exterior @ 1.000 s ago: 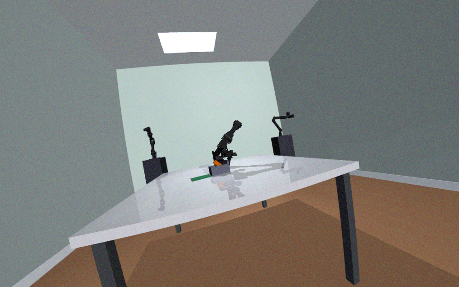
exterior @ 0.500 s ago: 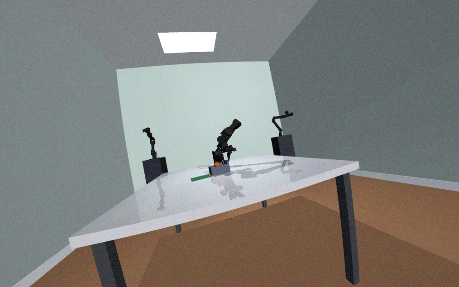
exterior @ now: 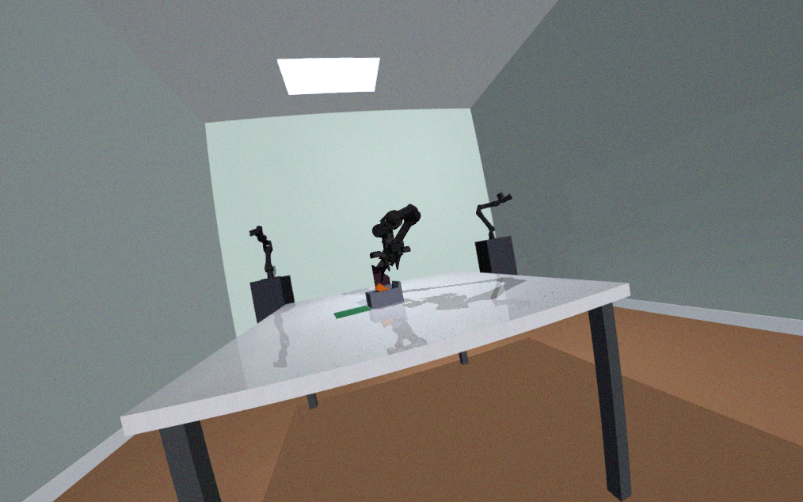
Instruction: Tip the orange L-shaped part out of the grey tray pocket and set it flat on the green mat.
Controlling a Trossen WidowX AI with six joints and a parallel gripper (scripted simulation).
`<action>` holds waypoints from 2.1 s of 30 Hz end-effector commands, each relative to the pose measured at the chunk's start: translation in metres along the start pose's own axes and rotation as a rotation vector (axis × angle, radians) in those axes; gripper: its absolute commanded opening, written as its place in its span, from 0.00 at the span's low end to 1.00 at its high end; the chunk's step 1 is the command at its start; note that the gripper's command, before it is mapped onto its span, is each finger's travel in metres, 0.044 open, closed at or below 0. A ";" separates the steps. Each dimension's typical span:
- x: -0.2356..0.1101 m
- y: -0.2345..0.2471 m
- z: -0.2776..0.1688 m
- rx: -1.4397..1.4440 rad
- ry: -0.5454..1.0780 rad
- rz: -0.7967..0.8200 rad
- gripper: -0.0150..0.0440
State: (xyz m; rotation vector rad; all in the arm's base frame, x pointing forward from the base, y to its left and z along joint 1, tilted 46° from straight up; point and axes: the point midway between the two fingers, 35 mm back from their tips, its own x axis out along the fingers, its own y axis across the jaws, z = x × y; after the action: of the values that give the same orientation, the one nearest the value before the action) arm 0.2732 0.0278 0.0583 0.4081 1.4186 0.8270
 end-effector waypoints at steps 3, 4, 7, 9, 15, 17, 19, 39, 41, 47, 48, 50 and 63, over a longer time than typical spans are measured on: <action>0.000 0.000 0.000 0.003 0.000 0.000 0.56; 0.000 0.000 0.000 0.003 0.000 0.000 0.56; 0.000 0.000 0.000 0.003 0.000 0.000 0.56; 0.000 0.000 0.000 0.003 0.000 0.000 0.56; 0.000 0.000 0.000 0.003 0.000 0.000 0.56; 0.000 0.000 0.000 0.003 0.000 0.000 0.56; 0.000 0.000 0.000 0.003 0.000 0.000 0.56; -0.004 -0.075 0.010 1.569 0.001 -0.004 0.73; -0.004 -0.075 0.010 1.569 0.001 -0.004 0.73; -0.004 -0.075 0.010 1.569 0.001 -0.004 0.73; -0.004 -0.075 0.010 1.569 0.001 -0.004 0.73; -0.004 -0.075 0.010 1.569 0.001 -0.004 0.73; 0.028 -0.075 0.010 1.568 0.001 -0.003 0.73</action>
State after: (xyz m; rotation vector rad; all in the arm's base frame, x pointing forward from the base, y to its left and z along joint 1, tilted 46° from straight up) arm 0.3011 -0.0040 -0.0087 1.5415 1.8277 -0.4782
